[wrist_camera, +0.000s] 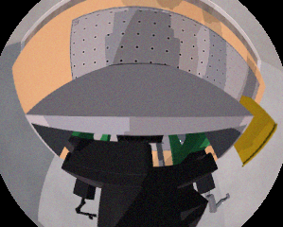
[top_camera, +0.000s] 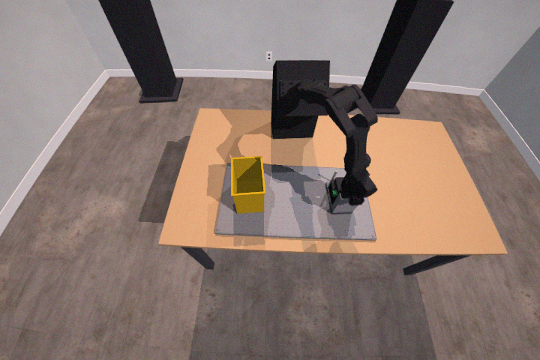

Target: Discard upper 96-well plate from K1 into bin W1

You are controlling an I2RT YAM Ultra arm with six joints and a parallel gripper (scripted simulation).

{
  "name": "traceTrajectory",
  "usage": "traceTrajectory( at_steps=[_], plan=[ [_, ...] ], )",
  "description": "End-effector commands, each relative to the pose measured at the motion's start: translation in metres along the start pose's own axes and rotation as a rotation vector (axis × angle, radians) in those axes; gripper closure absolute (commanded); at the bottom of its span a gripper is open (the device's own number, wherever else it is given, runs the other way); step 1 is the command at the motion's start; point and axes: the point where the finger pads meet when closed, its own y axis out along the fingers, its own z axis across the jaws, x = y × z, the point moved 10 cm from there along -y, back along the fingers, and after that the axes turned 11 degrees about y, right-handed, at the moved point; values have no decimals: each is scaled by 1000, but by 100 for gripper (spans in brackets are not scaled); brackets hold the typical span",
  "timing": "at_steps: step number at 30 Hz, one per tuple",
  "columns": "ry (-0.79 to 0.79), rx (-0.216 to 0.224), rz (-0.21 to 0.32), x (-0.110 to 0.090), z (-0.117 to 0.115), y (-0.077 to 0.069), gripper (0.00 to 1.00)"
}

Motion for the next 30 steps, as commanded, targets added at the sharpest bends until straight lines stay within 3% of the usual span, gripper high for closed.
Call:
traceTrajectory(
  at_steps=[1, 30],
  plan=[
    [-5, -1, -3, -4, 1, -15, 100],
    [-5, -1, -4, -4, 0, -56, 100]
  ],
)
